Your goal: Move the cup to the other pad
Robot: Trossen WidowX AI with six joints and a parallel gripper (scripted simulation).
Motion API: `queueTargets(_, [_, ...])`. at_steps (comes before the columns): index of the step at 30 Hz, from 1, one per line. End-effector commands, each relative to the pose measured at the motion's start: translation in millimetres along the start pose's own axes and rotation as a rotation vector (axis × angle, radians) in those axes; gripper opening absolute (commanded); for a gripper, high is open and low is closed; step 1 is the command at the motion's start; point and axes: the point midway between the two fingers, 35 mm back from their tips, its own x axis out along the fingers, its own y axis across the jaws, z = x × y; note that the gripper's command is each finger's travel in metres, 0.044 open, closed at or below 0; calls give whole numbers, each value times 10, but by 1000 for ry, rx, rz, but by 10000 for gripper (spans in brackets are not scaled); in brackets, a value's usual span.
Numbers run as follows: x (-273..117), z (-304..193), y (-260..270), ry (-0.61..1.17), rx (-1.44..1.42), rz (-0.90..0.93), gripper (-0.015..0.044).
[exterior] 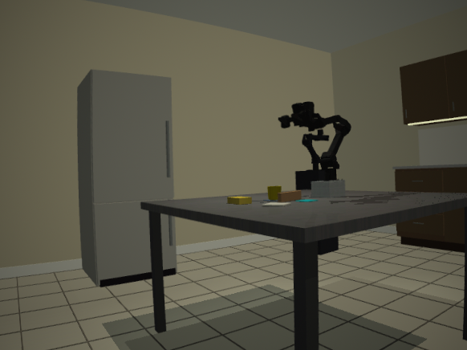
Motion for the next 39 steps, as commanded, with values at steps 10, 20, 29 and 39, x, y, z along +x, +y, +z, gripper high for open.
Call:
queueTargets(10, [279, -1405, -630, 736, -529, 27, 167])
queueTargets(20, [-186, -2403, -1227, 1352, -786, 457, 167])
queueTargets(29, [-503, -2670, -1327, 1516, -787, 735, 167])
queueTargets(39, [-513, -2680, -1288, 1516, -786, 736, 167])
